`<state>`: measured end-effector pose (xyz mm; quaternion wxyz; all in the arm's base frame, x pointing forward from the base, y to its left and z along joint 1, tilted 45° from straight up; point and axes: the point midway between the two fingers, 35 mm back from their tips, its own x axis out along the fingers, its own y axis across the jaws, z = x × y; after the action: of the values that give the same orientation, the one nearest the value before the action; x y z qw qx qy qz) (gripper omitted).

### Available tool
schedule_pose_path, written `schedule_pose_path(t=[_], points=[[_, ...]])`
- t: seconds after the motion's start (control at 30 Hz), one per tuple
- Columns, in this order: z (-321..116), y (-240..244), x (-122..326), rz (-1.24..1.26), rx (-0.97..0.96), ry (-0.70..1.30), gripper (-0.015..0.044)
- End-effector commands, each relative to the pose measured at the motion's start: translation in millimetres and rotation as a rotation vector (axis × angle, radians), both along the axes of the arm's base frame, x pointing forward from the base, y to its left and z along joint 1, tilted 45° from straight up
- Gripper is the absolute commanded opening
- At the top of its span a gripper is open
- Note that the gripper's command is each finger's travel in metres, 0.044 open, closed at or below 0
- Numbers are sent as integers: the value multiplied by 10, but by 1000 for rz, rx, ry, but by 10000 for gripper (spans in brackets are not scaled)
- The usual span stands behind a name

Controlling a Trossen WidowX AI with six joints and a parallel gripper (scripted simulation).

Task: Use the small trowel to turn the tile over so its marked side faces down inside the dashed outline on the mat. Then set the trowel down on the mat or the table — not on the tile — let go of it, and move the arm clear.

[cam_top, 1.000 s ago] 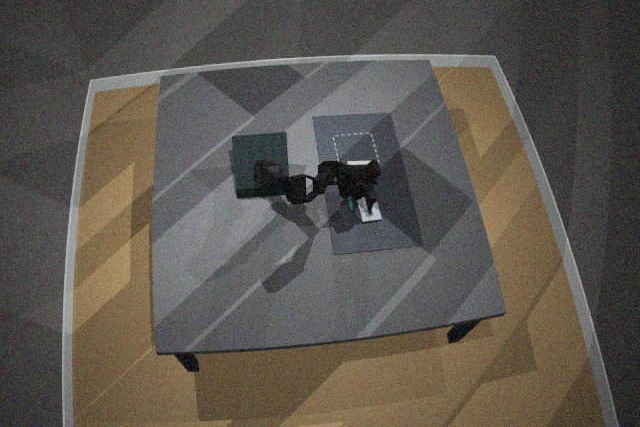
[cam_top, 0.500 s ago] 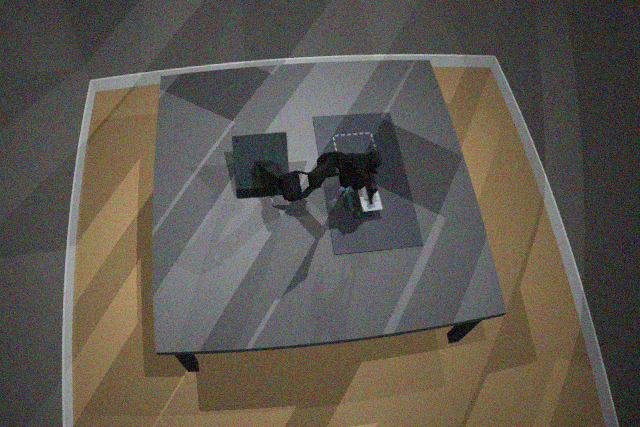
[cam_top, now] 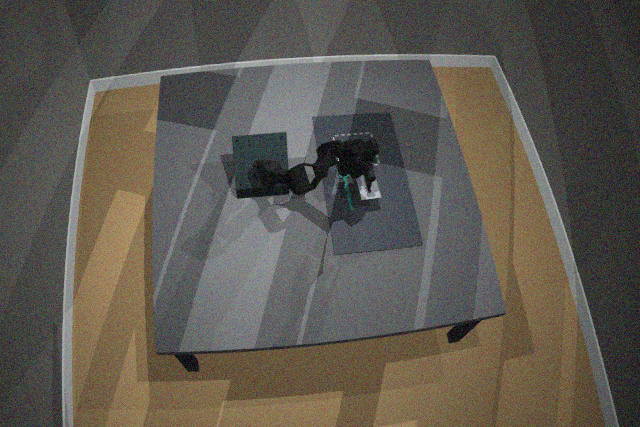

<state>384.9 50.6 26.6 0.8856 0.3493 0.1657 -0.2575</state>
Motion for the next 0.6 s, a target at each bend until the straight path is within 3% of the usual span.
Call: schedule_pose_path(t=[0.0,0.27,0.57], points=[[-55,99,10,4,8,-14,0],[-77,116,10,4,8,-14,0],[256,7,44,4,8,-14,0]])
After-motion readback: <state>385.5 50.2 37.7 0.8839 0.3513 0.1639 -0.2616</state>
